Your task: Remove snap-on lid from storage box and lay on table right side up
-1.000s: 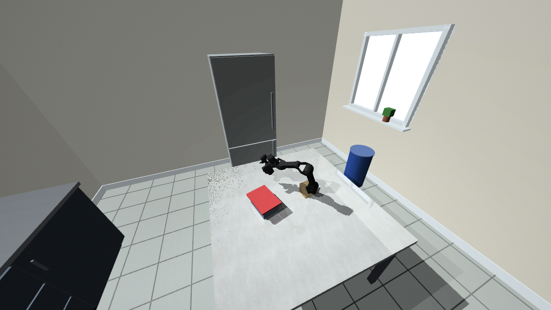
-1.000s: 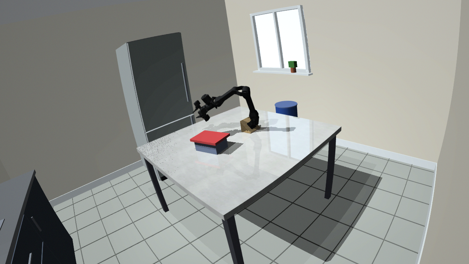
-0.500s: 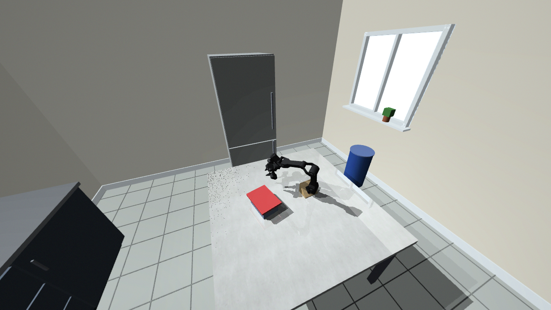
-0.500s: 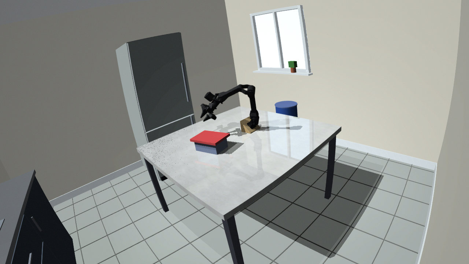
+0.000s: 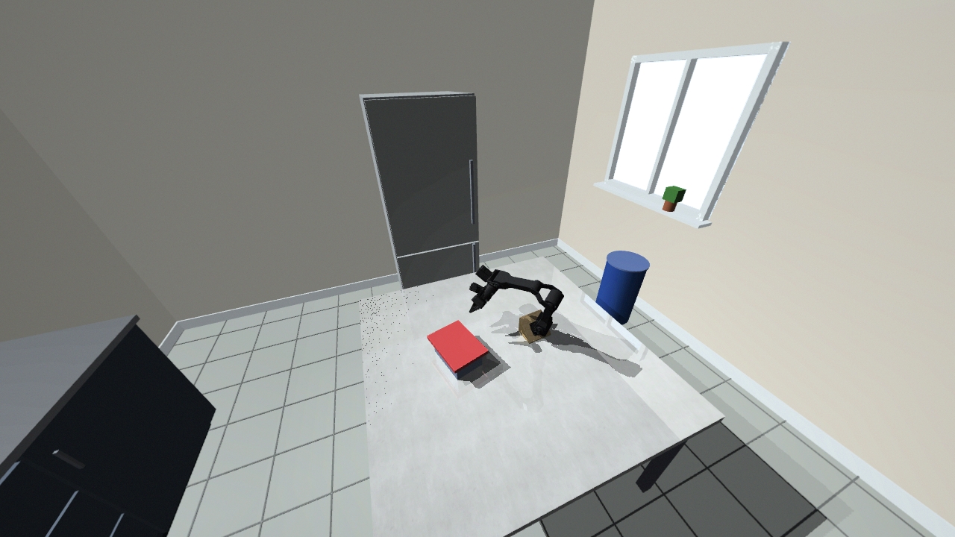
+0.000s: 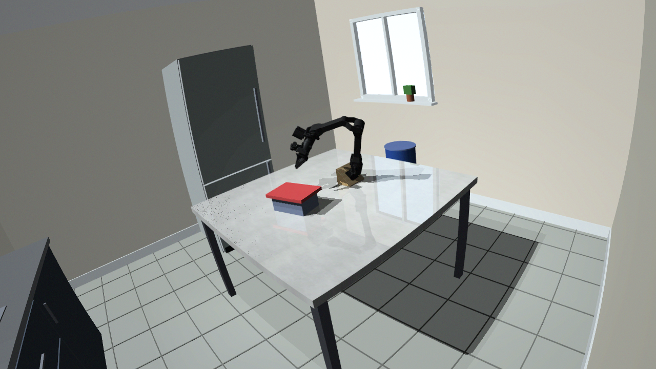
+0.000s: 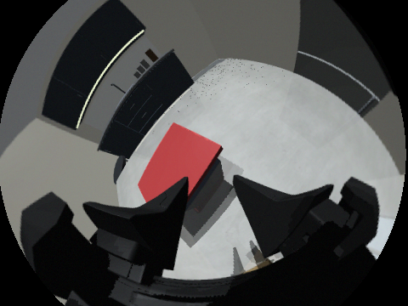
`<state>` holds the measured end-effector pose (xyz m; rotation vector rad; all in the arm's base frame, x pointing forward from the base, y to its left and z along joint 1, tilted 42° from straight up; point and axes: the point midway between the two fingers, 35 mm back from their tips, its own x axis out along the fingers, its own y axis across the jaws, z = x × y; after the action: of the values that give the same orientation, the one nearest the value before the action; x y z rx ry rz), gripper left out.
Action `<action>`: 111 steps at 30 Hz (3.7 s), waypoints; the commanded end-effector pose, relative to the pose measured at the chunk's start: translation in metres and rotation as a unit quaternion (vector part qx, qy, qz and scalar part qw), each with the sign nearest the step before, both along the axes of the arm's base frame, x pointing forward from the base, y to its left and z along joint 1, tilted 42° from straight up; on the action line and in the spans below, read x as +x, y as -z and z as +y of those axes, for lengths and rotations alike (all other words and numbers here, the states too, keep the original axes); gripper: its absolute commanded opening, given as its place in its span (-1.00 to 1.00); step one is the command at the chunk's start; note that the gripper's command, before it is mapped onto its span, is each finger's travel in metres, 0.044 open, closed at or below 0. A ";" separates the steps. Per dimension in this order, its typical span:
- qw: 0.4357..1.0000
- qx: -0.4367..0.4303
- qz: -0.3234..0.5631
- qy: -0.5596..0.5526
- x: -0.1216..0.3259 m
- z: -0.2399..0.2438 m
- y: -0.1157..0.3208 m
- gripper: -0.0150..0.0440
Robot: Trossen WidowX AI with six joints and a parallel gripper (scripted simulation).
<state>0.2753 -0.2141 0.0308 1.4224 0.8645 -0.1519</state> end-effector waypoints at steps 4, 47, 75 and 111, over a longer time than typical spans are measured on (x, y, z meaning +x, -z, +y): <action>0.943 0.301 0.049 0.132 -0.010 0.034 -0.054 0.31; 0.944 0.298 0.053 0.132 0.005 0.081 0.001 0.31; 0.943 0.301 0.049 0.132 0.041 0.105 0.016 0.31; 0.943 0.304 0.045 0.129 0.046 0.109 0.015 -0.49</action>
<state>0.3212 -0.1042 0.0150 2.1254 0.8329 -0.1574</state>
